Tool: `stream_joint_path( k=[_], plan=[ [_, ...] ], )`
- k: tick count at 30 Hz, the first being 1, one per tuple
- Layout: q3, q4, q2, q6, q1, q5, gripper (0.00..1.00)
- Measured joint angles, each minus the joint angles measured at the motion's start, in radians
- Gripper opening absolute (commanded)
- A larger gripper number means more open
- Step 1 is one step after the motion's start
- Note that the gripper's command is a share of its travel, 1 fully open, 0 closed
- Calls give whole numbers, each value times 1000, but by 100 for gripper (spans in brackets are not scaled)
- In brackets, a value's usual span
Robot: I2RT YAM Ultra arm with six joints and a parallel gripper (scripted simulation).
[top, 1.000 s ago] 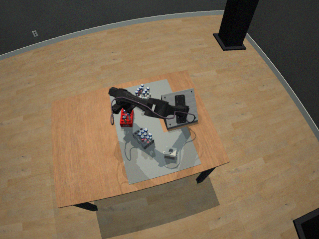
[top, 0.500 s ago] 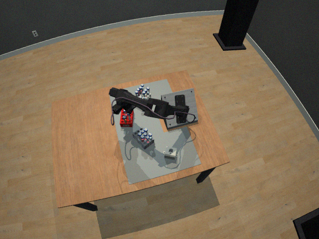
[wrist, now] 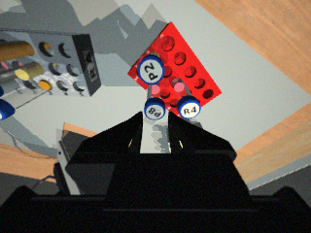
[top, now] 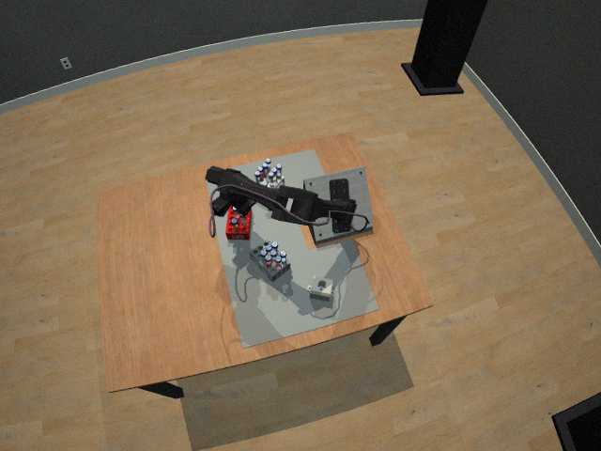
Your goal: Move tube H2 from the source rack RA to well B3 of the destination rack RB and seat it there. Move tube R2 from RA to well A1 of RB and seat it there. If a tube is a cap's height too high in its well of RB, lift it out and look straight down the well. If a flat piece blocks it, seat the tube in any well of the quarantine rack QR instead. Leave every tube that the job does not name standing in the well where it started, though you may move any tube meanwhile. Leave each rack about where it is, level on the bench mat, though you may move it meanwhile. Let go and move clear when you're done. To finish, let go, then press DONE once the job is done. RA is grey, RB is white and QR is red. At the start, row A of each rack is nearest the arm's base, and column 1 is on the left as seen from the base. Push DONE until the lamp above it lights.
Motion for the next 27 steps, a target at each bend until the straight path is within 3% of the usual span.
stream_joint_path(
  k=[25, 26, 27],
  plan=[
    [-24, 33, -3, 13, 11, -5, 30],
    [-24, 33, -3, 13, 11, -5, 0],
    [-24, 33, -3, 13, 11, -5, 0]
  ],
)
